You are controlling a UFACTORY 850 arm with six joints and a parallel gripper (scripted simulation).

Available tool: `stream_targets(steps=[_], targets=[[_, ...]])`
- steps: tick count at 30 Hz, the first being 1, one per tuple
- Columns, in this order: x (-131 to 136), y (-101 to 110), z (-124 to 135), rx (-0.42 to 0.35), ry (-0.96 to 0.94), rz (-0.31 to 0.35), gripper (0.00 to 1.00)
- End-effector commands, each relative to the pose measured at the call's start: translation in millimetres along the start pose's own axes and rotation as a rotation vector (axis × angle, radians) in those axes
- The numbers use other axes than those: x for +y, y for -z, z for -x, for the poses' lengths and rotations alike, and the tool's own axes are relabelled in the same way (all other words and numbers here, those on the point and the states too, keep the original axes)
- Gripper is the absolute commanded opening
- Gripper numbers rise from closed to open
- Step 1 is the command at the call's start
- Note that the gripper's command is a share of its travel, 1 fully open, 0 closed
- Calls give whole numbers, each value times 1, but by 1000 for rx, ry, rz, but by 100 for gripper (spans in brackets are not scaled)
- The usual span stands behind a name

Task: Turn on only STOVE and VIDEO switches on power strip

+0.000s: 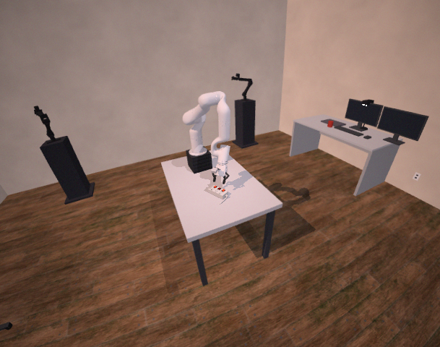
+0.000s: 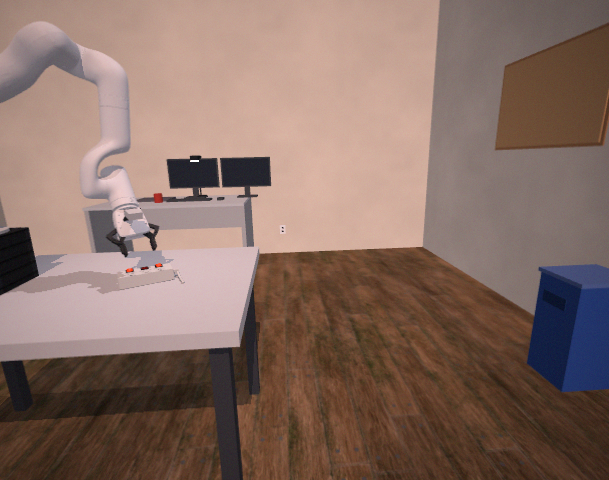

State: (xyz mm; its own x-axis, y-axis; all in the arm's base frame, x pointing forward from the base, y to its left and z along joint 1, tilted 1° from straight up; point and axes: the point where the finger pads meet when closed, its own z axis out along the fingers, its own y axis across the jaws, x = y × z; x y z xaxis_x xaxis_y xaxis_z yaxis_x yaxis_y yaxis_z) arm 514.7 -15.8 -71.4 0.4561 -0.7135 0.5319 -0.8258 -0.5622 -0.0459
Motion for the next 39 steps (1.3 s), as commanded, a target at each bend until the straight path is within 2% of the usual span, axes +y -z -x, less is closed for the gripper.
stream_targets(steps=[1,30,33,36,38,39], targets=[[-1,0,-1,1,-1,-1,100],[-2,0,-1,-4,4,-4,100],[-14,-1,-1,-63,55,-38,100],[-36,2,-5,-186,188,-112,100],[-36,2,-5,-186,188,-112,100],[-43,4,-8,-234,252,-140,100]])
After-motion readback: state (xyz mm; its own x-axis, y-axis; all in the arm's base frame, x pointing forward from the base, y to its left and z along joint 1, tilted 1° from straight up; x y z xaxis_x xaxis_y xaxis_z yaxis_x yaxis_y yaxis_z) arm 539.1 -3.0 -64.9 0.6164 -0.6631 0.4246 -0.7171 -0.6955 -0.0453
